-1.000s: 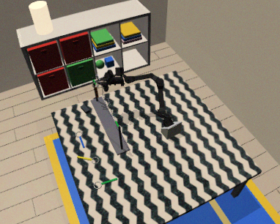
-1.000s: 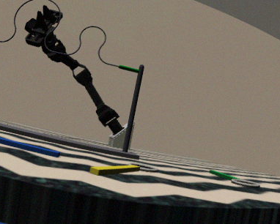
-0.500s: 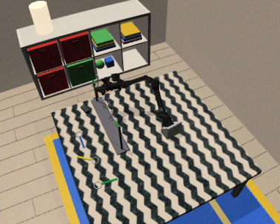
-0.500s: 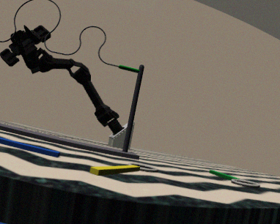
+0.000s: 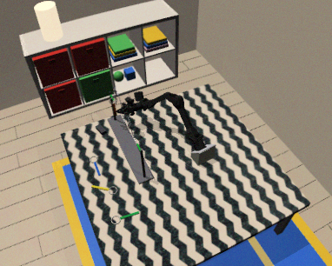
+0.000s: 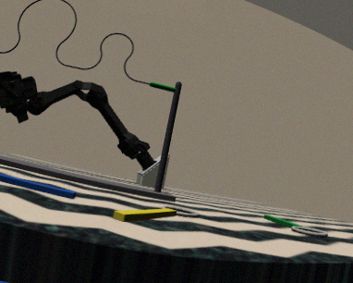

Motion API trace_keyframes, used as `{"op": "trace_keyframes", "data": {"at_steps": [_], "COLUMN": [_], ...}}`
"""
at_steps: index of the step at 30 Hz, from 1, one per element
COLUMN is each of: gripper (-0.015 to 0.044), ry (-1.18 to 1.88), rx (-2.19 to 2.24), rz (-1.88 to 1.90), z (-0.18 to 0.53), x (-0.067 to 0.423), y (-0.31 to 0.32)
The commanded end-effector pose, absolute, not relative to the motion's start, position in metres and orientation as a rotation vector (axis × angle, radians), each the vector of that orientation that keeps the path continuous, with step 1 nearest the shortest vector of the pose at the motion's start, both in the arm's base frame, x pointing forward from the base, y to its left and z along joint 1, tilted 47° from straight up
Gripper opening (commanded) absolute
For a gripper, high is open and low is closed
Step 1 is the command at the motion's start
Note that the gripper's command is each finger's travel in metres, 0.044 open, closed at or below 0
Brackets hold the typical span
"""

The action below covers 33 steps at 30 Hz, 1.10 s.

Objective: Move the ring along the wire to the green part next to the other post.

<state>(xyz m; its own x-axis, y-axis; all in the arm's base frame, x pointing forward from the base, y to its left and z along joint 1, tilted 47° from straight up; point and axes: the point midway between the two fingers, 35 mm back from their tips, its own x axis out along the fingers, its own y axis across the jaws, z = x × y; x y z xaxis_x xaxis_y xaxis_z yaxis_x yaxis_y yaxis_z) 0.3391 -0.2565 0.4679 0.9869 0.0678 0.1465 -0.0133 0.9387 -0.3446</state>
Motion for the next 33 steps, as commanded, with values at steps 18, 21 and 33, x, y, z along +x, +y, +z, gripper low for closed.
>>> {"op": "trace_keyframes", "data": {"at_steps": [18, 21, 33], "gripper": [0.016, 0.016, 0.016], "ry": [-0.069, -0.072, -0.075], "rx": [-0.862, -0.861, -0.86], "rz": [-0.061, -0.062, -0.064], "z": [0.426, 0.434, 0.463], "x": [0.256, 0.267, 0.305], "y": [-0.369, -0.362, -0.331]}}
